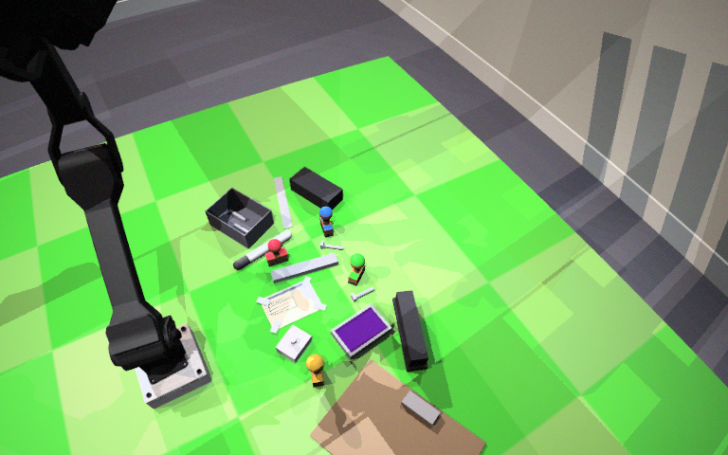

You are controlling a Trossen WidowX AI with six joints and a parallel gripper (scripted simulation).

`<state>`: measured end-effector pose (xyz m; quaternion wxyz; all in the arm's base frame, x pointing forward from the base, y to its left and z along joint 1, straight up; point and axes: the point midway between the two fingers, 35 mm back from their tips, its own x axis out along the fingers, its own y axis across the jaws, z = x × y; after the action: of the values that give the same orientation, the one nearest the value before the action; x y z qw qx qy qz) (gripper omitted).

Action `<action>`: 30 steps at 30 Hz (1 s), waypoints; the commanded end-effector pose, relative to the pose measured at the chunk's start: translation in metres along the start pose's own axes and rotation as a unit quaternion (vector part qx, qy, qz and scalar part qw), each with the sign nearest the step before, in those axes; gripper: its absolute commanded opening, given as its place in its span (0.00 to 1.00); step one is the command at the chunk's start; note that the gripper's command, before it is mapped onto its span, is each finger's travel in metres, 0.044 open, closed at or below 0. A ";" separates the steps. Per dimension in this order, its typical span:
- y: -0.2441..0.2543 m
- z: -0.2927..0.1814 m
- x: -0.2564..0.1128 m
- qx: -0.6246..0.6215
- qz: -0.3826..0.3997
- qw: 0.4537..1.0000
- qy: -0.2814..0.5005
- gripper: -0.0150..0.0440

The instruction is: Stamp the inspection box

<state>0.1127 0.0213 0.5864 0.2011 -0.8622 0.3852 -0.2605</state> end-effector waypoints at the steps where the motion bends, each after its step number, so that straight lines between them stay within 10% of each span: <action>1: 0.044 -0.009 0.034 0.116 0.013 0.992 -0.052 0.63; 17: 0.143 0.054 0.147 0.495 0.148 0.827 -0.225 0.63; 30: 0.156 0.236 0.201 0.644 0.414 0.557 -0.322 0.63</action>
<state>0.2434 -0.2034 0.4171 0.8781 -0.3637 0.3017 -0.0749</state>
